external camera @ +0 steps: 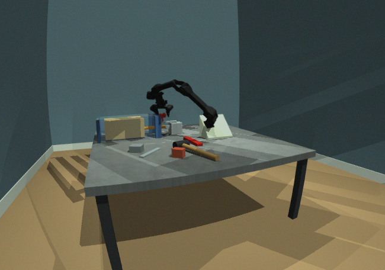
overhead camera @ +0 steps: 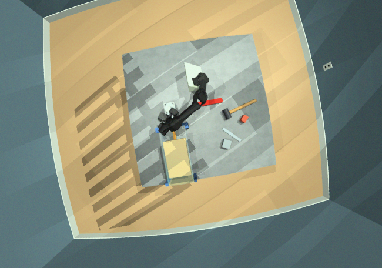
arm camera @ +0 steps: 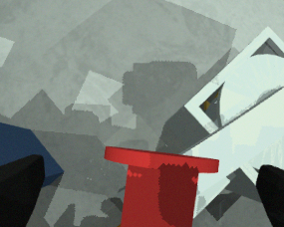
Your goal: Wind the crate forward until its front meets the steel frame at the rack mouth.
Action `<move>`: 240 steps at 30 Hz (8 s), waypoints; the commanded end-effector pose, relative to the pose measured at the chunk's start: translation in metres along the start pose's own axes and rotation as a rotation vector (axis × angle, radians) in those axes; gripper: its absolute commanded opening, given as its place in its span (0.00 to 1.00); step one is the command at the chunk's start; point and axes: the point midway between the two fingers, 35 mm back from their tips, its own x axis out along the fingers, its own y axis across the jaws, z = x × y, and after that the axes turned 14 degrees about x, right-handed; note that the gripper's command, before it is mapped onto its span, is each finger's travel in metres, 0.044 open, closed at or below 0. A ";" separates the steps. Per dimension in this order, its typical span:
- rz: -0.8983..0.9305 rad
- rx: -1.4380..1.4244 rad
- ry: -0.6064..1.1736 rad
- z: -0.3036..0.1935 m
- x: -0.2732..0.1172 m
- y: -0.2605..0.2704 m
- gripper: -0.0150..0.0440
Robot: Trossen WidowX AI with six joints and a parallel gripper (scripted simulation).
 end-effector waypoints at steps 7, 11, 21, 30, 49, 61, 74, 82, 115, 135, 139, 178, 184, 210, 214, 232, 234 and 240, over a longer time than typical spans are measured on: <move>-0.007 -0.007 0.005 -0.005 0.003 -0.002 1.00; -0.007 -0.007 0.005 -0.005 0.003 -0.002 1.00; -0.007 -0.007 0.005 -0.005 0.003 -0.002 1.00; -0.007 -0.007 0.005 -0.005 0.003 -0.002 1.00; -0.007 -0.007 0.005 -0.005 0.003 -0.002 1.00; -0.007 -0.007 0.005 -0.005 0.003 -0.002 1.00; -0.007 -0.007 0.005 -0.005 0.003 -0.002 1.00; -0.007 -0.007 0.005 -0.005 0.003 -0.002 1.00; -0.007 -0.007 0.005 -0.005 0.003 -0.002 1.00; -0.007 -0.007 0.005 -0.005 0.003 -0.002 1.00; -0.007 -0.007 0.005 -0.005 0.003 -0.002 1.00; -0.007 -0.007 0.005 -0.005 0.003 -0.002 1.00; -0.007 -0.007 0.005 -0.005 0.003 -0.002 1.00; 0.000 0.000 0.000 0.000 0.000 0.000 0.25; 0.000 0.000 0.000 0.000 0.000 0.000 0.25; 0.000 0.000 0.000 0.000 0.000 0.000 0.25; 0.000 0.000 0.000 0.000 0.000 0.000 0.25; 0.000 0.000 0.000 0.000 0.000 0.000 0.25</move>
